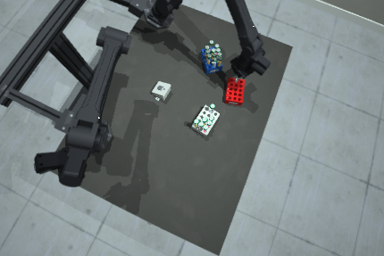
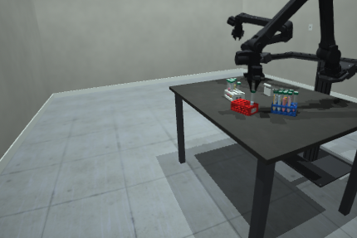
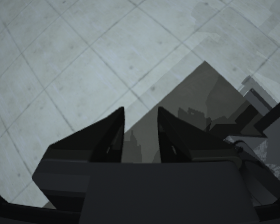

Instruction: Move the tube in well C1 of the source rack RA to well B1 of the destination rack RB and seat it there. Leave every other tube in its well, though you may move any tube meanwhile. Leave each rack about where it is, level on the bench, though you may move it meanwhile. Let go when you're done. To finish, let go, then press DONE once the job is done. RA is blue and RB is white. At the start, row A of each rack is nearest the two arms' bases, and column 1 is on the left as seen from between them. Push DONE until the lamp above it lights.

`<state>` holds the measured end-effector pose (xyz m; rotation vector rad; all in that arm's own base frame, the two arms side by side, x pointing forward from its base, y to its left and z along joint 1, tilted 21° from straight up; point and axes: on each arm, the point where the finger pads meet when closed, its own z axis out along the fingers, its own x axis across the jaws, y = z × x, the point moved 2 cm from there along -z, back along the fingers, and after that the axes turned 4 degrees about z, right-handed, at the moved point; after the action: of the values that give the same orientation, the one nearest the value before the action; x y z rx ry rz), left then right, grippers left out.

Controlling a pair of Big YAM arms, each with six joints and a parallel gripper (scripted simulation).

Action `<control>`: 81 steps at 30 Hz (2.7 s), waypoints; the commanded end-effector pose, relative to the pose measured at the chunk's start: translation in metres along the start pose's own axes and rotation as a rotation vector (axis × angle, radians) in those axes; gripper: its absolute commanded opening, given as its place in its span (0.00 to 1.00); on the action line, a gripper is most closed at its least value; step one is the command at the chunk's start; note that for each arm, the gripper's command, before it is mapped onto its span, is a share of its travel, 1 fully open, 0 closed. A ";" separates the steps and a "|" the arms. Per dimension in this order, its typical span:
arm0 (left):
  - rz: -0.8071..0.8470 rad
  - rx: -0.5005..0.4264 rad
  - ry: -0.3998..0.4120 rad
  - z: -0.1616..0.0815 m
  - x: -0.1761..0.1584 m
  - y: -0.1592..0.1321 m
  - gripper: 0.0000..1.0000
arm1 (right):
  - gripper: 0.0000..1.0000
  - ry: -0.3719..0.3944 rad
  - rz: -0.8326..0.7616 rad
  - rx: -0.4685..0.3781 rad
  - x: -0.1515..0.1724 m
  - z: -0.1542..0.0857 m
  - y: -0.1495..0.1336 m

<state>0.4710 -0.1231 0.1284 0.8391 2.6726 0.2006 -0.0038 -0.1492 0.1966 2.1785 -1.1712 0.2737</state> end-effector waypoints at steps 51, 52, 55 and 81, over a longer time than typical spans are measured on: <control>0.001 -0.005 -0.021 -0.061 -0.002 -0.004 0.00 | 0.30 0.030 0.009 -0.014 0.009 -0.011 0.007; 0.000 -0.007 -0.027 -0.064 -0.005 -0.003 0.00 | 0.30 0.030 0.009 -0.014 0.009 -0.011 0.007; -0.004 -0.014 -0.048 -0.074 -0.014 0.001 0.00 | 0.30 0.030 0.009 -0.014 0.009 -0.011 0.007; -0.004 -0.011 -0.040 -0.073 0.007 -0.019 0.00 | 0.30 0.030 0.009 -0.014 0.009 -0.011 0.007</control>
<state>0.4322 -0.1317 0.1796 0.8422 2.6664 0.1988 -0.0038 -0.1492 0.1966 2.1785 -1.1712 0.2737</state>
